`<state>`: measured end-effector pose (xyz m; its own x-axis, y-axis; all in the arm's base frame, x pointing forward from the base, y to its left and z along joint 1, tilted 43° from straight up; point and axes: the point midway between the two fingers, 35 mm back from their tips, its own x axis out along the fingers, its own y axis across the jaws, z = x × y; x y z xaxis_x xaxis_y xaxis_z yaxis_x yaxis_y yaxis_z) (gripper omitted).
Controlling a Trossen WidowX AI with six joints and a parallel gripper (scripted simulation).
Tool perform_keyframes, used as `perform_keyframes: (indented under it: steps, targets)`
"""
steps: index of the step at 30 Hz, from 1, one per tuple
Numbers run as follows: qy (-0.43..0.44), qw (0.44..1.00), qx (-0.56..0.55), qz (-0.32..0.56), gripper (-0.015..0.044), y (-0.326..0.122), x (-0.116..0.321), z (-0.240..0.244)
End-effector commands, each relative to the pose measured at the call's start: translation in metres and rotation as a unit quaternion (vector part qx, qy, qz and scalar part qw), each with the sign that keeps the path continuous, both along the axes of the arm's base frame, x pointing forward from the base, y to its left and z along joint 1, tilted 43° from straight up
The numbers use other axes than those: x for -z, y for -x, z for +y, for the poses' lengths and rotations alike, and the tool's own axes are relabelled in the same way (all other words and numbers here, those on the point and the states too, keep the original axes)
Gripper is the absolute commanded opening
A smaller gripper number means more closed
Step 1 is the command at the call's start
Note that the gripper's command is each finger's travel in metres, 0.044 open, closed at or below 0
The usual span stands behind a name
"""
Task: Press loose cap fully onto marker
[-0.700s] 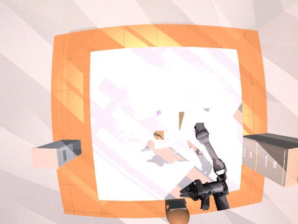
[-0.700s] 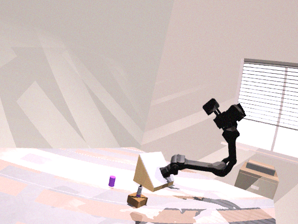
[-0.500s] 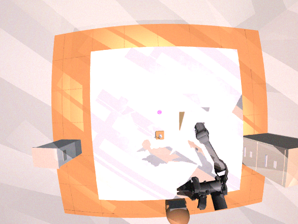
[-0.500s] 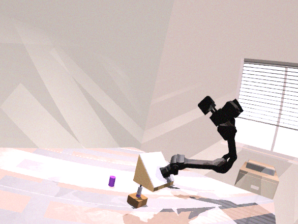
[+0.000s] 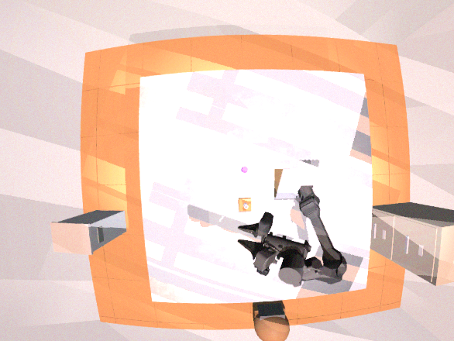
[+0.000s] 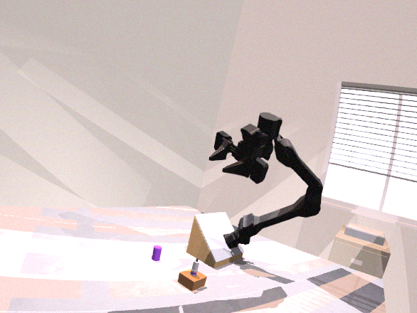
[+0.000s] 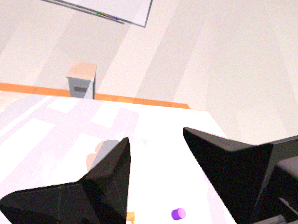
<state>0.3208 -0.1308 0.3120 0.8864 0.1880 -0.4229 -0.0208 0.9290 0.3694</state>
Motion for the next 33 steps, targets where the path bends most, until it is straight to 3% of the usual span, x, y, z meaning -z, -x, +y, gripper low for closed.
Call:
perform_keyframes:
  steps: [1, 10, 19, 33]
  targets:
    - [-0.044, 0.995, -0.004, 0.089, 0.0251, -0.016, 0.055, -0.011]
    - [-0.159, 0.930, -0.039, 0.329, 0.0251, -0.024, 0.198, -0.011]
    - [-0.249, 0.809, -0.094, 0.525, 0.0251, 0.003, 0.309, 0.013]
    - [-0.255, 0.797, -0.100, 0.538, 0.0251, 0.015, 0.343, 0.039]
